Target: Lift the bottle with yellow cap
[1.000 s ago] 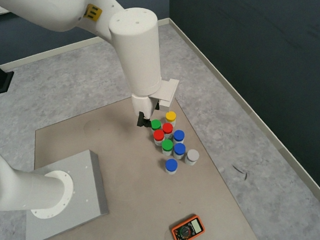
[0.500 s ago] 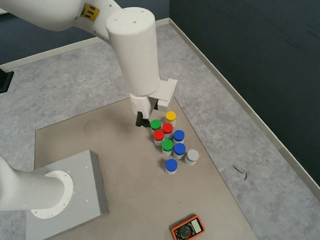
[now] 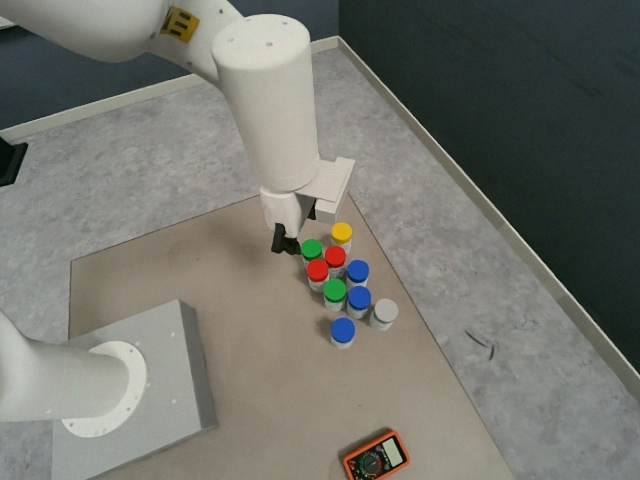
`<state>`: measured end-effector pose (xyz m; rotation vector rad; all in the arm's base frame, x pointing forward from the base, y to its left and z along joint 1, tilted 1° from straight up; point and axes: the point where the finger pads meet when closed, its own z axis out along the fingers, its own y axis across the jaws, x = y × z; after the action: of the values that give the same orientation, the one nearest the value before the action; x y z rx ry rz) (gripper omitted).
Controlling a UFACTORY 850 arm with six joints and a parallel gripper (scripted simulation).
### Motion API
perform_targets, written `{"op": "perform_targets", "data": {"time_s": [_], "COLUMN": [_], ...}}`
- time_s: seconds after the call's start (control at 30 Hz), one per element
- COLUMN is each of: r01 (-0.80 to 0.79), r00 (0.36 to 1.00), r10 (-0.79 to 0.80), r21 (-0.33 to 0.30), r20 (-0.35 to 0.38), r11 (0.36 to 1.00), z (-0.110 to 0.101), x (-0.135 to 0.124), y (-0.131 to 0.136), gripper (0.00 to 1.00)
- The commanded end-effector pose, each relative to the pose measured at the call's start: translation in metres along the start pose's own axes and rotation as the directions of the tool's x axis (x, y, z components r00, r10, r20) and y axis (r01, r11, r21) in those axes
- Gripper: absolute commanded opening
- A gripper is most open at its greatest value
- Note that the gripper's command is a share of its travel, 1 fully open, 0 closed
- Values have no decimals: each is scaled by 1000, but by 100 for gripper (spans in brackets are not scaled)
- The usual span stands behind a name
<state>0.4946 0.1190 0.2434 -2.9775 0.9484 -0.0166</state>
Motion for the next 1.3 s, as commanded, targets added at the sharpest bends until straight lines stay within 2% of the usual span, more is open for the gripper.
{"op": "perform_targets", "data": {"time_s": [0.0,0.77,1.2,1.27], "r01": [0,11,124,167], "r00": [1000,1000,992,986], "r10": [0,-11,-124,-167], "r21": [2,2,0,-1], "r20": [-2,-2,-2,-1], "r11": [1000,1000,992,986], "z": [-1,-1,5,8], "x": [1,2,13,17], "y": [-1,-3,-30,-41], "gripper": [79,79,79,79]}}
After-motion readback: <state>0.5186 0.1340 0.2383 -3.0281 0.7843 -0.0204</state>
